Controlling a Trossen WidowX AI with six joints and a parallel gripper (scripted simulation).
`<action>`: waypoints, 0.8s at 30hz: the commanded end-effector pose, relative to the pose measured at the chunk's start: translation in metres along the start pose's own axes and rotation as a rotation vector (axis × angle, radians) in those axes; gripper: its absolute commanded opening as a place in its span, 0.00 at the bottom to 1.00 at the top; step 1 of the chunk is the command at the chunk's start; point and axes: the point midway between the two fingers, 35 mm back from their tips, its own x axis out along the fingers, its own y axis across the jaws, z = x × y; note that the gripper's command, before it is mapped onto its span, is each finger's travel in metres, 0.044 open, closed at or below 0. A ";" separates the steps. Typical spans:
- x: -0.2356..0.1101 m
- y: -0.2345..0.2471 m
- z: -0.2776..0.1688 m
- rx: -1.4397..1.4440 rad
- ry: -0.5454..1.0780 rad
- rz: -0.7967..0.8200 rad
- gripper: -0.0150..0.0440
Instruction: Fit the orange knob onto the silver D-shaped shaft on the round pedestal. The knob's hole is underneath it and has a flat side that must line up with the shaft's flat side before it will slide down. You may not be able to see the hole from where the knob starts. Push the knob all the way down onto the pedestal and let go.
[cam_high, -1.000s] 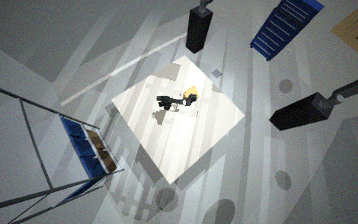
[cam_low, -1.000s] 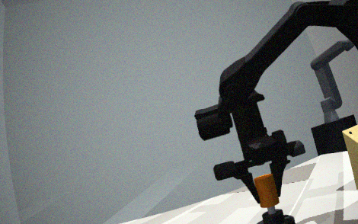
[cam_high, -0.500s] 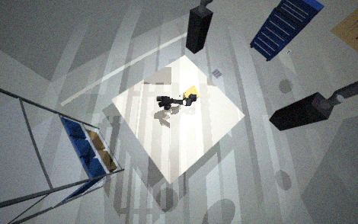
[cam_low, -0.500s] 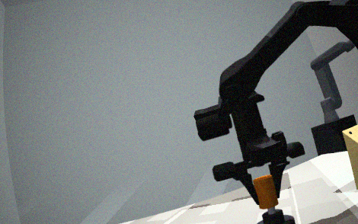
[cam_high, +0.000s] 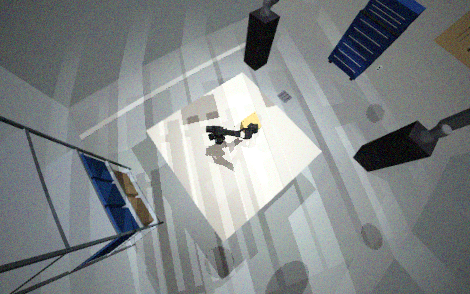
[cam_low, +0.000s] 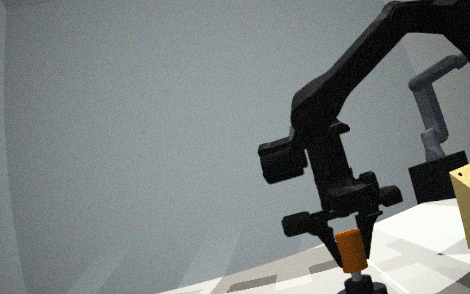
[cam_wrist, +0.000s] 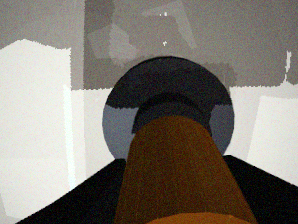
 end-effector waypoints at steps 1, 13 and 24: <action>-0.003 0.001 -0.001 0.000 0.001 0.001 0.25; -0.002 0.000 -0.001 -0.209 0.001 0.001 0.25; -0.004 -0.006 0.000 -0.209 0.001 0.001 0.25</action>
